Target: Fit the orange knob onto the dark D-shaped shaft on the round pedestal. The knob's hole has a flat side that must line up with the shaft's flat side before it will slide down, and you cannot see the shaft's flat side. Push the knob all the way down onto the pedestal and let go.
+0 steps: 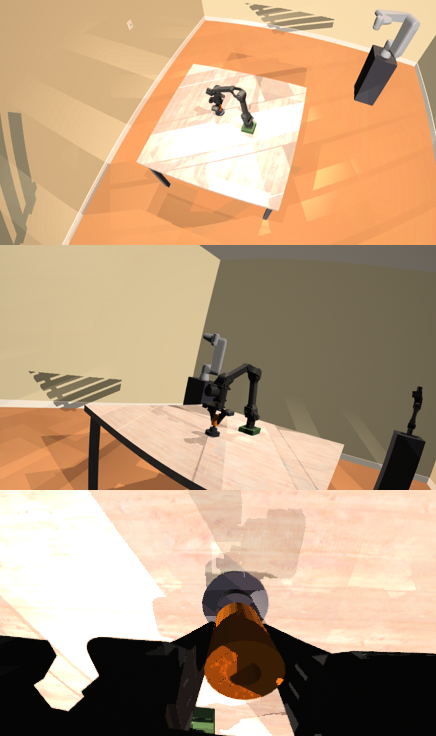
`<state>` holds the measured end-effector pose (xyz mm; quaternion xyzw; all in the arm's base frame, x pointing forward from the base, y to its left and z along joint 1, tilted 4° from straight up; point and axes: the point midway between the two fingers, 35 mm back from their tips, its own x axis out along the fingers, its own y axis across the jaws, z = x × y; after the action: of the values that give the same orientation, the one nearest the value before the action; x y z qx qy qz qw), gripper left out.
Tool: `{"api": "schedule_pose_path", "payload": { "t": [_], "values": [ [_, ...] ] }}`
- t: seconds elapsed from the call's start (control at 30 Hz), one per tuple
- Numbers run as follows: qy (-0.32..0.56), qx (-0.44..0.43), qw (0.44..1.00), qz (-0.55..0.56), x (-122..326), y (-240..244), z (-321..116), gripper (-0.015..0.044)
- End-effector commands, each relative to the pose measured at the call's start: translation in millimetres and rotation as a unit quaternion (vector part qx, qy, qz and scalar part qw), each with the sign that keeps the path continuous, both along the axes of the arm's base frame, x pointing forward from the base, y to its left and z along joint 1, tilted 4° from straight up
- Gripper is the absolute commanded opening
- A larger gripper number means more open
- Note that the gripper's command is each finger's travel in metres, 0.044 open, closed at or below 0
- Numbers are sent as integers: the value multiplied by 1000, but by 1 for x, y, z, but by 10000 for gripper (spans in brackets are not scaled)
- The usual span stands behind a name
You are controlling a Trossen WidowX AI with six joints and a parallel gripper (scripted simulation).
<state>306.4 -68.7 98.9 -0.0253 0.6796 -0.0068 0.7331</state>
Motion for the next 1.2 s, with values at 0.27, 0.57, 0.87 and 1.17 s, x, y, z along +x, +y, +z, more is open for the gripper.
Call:
{"api": "schedule_pose_path", "payload": {
  "t": [0.27, 0.57, 0.87, 1.17],
  "values": [
    [-6, 2, 1000, 0, 6, 1, 3, 0],
    [-6, 1, 1000, 0, 8, 0, -1, 0],
    [-6, 1, 1000, 0, 6, 1, 2, 0],
    [-1, -7, 995, 99, 2, 1, 5, 0]
  ]
}}
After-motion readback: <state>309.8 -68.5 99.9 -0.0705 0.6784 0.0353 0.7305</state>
